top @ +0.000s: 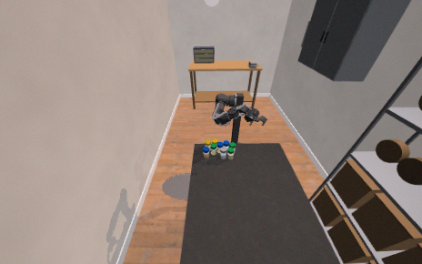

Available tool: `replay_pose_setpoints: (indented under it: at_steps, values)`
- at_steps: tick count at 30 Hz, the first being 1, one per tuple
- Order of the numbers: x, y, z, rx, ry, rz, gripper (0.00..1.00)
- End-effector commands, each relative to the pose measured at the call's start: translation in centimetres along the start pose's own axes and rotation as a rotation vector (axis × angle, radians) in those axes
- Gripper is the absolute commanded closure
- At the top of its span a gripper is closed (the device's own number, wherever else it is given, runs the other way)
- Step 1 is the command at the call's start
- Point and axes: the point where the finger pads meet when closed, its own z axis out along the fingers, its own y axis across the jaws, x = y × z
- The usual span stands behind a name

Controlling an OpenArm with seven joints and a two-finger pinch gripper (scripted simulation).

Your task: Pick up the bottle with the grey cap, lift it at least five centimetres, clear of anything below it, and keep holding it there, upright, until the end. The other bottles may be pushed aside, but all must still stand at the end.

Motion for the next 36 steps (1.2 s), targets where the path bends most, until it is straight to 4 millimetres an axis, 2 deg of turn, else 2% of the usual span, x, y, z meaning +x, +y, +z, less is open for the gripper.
replay_pose_setpoints:
  at_steps: [1,17,18,27,34,36]
  values:
    - [0.1,0.1,-0.1,-0.003,0.001,-0.001,0.0]
    - [0.1,0.1,-0.1,-0.003,0.001,-0.001,0.0]
    - [-0.5,-0.1,-0.3,-0.005,-0.002,-0.006,0.55]
    - [-6.0,-1.8,-2.7,-0.017,-0.033,-0.046,0.55]
    - [-6.0,-1.8,-2.7,-0.017,-0.033,-0.046,0.55]
    - [-7.0,-2.5,-3.2,-0.012,-0.043,-0.058,0.55]
